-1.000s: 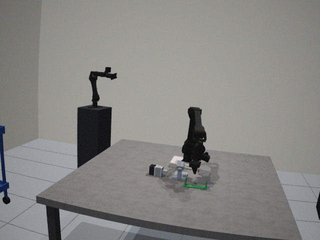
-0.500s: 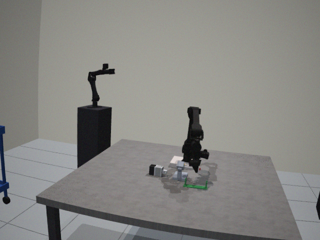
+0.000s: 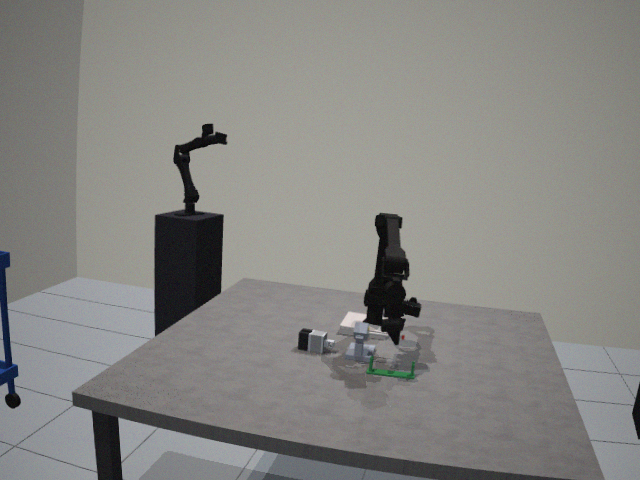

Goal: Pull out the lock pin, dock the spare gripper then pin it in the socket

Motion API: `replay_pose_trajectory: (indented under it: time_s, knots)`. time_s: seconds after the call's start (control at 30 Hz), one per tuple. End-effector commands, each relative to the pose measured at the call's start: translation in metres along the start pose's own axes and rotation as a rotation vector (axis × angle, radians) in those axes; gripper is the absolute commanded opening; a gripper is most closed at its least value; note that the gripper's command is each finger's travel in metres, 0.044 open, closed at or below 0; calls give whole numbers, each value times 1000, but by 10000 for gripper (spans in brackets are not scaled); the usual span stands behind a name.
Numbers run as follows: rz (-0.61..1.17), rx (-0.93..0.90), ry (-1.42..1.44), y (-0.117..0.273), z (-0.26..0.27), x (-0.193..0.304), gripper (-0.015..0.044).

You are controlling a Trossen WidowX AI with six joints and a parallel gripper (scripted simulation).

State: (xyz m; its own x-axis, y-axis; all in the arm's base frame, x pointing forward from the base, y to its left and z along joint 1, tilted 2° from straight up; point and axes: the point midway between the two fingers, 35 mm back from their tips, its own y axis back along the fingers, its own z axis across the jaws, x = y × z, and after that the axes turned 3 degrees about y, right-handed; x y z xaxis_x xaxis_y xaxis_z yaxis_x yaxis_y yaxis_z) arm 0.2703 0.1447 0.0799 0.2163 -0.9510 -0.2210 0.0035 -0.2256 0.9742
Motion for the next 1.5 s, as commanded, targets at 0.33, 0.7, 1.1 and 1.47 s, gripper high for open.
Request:
replay_pose_trajectory:
  time_s: [0.33, 0.7, 1.1, 1.47]
  knots:
    - [-5, 1, -2, 1, -1, -12, 0]
    - [-4, -1, -2, -1, -2, -20, 0]
    - [-2, -6, -3, -2, -2, -29, 0]
    - [-1, -10, -4, -3, -3, -39, 0]
